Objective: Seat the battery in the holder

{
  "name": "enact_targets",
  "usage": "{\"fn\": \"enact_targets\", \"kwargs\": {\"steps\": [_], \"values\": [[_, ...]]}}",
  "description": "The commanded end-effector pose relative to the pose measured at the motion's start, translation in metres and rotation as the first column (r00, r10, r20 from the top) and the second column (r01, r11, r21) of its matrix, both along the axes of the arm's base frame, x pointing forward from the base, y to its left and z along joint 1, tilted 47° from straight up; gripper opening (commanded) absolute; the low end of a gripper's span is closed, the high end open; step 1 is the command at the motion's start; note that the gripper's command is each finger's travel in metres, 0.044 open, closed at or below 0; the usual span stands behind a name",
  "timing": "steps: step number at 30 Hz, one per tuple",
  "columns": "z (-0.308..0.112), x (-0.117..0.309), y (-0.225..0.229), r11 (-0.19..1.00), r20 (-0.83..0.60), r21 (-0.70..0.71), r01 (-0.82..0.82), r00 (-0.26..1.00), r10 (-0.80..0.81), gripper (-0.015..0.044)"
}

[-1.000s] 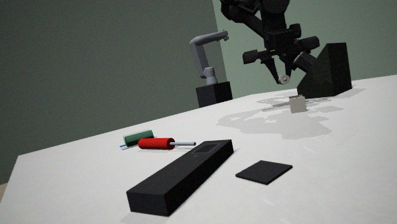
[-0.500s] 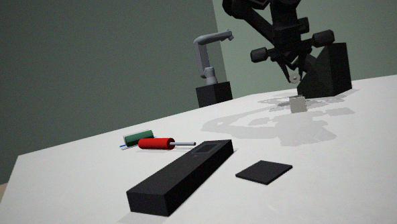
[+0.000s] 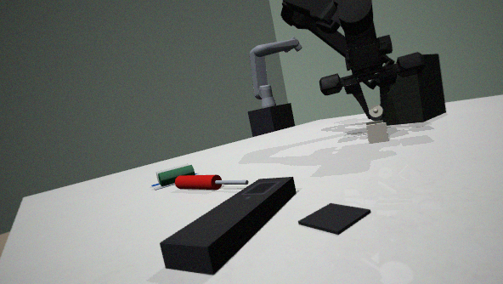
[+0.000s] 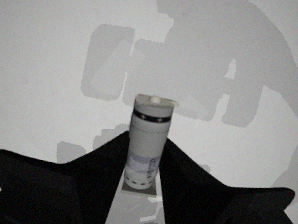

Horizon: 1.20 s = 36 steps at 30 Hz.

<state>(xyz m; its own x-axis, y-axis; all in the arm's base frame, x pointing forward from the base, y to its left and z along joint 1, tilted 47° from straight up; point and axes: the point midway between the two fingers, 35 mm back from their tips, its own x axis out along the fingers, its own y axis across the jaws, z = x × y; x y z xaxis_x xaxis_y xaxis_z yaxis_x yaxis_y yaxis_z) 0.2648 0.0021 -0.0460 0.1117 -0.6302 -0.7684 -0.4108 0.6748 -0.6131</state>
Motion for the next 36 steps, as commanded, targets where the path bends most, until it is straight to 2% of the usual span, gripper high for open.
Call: {"fn": "enact_targets", "kwargs": {"steps": [1, 36], "values": [[-0.001, 0.0, -0.005, 1.0, 0.024, 0.014, -0.028, 0.999, 0.028, 0.0084], [-0.011, -0.006, -0.017, 0.984, 0.142, 0.101, -0.15, 0.981, 0.135, 0.0084]]}}
